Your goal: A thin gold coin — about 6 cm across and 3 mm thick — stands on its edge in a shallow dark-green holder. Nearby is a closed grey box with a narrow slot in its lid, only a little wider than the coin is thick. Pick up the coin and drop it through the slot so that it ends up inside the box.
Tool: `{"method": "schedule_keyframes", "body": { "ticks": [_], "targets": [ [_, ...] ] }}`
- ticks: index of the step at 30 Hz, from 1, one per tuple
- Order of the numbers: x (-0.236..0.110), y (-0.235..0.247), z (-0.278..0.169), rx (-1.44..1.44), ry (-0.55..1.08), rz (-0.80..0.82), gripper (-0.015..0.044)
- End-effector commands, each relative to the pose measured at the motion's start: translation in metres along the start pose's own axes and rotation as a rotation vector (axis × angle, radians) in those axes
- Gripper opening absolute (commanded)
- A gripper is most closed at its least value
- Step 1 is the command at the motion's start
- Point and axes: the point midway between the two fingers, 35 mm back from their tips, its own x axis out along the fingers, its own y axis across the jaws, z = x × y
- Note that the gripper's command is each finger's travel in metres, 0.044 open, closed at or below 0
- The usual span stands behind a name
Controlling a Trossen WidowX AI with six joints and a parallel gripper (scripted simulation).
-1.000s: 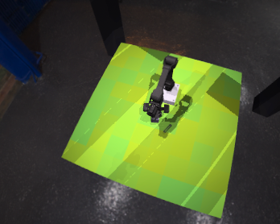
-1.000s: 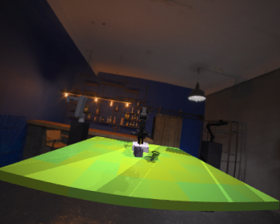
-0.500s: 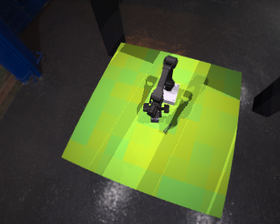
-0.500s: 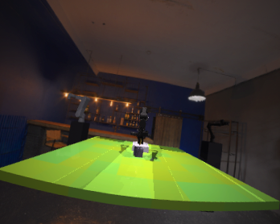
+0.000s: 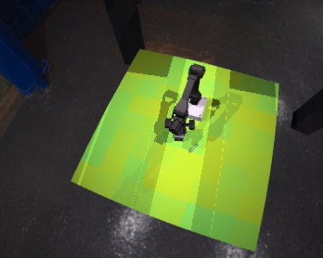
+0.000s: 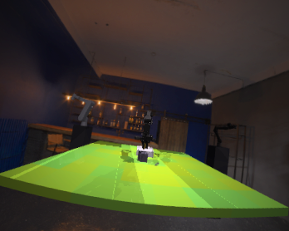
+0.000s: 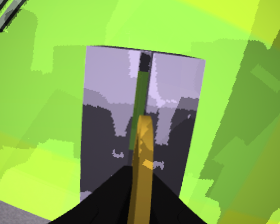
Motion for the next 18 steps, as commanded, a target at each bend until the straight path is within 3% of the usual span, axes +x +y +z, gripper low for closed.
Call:
{"method": "schedule_keyframes", "body": {
  "ticks": [1,18],
  "targets": [
    [-0.0002,0.0,0.0007,0.001,-0.002,-0.001,0.0],
    [0.008,0.0004,-0.0007,-0.005,-0.001,-0.001,0.0]
  ]
}}
